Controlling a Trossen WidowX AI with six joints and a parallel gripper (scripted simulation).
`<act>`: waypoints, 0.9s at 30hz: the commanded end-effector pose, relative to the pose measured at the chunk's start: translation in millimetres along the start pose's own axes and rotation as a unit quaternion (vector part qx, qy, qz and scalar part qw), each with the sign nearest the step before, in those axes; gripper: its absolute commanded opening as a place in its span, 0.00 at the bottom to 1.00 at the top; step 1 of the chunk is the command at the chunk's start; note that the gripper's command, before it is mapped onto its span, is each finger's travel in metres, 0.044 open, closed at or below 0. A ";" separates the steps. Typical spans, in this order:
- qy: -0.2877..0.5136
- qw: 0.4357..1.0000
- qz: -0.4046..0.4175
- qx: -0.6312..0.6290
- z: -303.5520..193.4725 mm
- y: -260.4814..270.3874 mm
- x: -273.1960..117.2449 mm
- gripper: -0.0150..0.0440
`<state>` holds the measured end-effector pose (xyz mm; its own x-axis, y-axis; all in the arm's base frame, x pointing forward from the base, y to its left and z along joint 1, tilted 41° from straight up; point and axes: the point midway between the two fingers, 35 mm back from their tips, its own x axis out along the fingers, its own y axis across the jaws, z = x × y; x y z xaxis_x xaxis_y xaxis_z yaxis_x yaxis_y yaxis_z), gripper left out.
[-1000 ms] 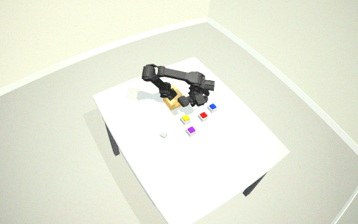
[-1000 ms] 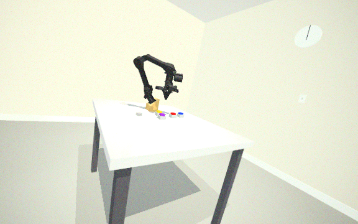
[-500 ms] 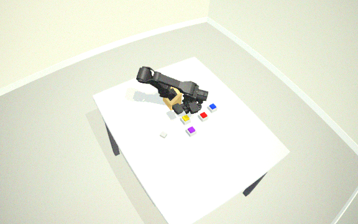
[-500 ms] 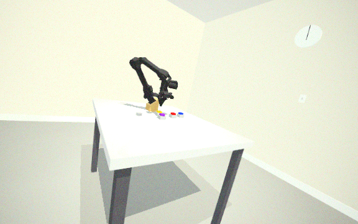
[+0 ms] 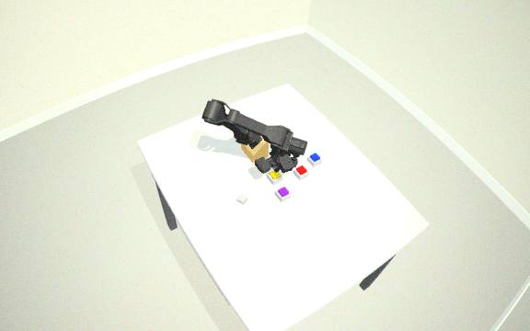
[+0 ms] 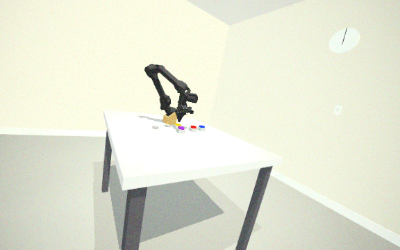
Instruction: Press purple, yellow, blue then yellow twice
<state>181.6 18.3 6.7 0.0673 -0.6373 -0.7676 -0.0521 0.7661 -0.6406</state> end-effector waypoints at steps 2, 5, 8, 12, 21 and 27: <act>0.003 1.000 -0.004 -0.003 -2.5 -1.6 10.2 0.29; 0.003 1.000 -0.005 -0.003 -2.7 -1.8 15.0 0.29; 0.003 1.000 -0.005 -0.003 -3.0 -2.1 19.7 0.29; 0.003 1.000 -0.005 -0.003 -3.2 -2.2 22.0 0.29; 0.003 1.000 -0.005 -0.003 -3.2 -2.2 22.0 0.29; 0.003 1.000 -0.005 -0.003 -3.2 -2.2 22.0 0.29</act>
<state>182.3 4.8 -8.4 0.0678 -0.6390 -0.7662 -0.0513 0.7647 -0.6423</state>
